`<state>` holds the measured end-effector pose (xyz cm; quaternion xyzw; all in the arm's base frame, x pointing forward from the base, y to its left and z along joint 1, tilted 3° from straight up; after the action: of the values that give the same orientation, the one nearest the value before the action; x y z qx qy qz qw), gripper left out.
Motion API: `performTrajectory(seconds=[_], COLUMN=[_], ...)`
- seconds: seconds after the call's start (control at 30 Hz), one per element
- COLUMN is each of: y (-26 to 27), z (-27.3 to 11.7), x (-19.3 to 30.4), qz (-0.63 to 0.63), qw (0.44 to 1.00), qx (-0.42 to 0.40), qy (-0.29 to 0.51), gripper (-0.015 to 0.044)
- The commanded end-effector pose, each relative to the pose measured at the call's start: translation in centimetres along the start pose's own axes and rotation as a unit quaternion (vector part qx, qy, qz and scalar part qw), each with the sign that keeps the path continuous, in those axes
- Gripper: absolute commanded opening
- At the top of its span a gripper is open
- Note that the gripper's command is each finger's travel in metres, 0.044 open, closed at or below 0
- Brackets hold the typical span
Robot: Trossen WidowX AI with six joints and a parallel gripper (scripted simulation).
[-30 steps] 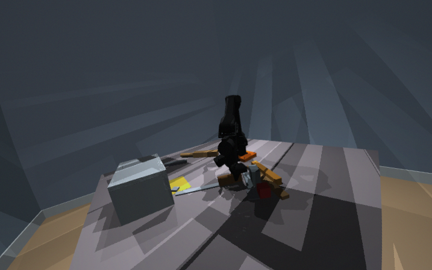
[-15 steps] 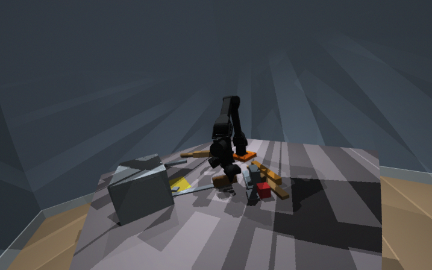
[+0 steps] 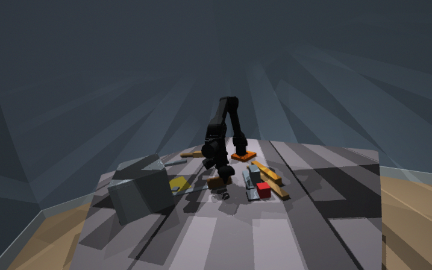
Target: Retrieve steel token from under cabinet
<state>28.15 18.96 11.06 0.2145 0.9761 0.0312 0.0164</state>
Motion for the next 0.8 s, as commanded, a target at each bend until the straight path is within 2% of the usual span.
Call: performTrajectory(seconds=[0.0, 0.77], y=[0.1, -1.5], z=[0.0, 0.1], x=[-0.9, -1.4], qz=[0.0, 0.0], qw=[1.0, 1.0], qx=[0.0, 0.0], qy=[-0.002, -0.002], gripper=[0.0, 0.0])
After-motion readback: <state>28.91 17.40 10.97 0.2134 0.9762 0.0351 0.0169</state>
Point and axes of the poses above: the point midway between the two fingers, 35 mm back from their tips, its own z axis out along the fingers, its own y axis across the jaws, x = y × z, the point moved 7 cm from there along -z, back along the fingers, and after that the axes turned 5 degrees about z, right-handed, at the moved point
